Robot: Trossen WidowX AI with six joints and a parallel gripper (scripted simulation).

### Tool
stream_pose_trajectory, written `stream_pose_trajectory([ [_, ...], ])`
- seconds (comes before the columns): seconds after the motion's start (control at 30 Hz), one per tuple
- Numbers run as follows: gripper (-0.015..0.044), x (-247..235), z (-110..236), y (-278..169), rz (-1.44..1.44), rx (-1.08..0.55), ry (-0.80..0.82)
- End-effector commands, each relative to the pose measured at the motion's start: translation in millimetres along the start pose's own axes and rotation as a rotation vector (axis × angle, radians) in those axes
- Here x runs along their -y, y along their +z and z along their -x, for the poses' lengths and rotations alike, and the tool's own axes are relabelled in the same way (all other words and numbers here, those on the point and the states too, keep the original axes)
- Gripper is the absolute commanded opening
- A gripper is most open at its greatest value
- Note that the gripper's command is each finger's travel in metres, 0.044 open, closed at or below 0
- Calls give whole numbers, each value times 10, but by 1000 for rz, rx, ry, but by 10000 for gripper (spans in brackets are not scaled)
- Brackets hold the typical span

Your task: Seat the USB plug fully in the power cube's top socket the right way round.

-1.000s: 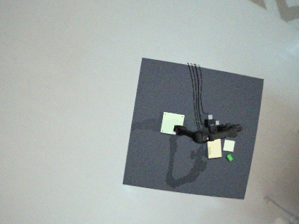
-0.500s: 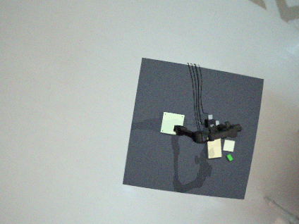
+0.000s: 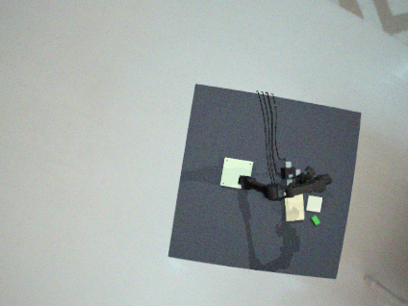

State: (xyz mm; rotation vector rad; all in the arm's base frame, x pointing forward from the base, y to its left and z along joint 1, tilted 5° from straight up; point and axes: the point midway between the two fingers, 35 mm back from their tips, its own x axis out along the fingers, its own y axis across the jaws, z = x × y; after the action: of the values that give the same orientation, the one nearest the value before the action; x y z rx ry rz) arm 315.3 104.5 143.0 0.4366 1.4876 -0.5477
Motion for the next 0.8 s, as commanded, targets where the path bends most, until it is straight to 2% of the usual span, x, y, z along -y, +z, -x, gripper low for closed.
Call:
stream_pose_trajectory([
  [0.0, 0, -2, -1, 2, 103, 1, 1],
  [0.77, 0, -2, -1, 2, 705, 1, 1],
])
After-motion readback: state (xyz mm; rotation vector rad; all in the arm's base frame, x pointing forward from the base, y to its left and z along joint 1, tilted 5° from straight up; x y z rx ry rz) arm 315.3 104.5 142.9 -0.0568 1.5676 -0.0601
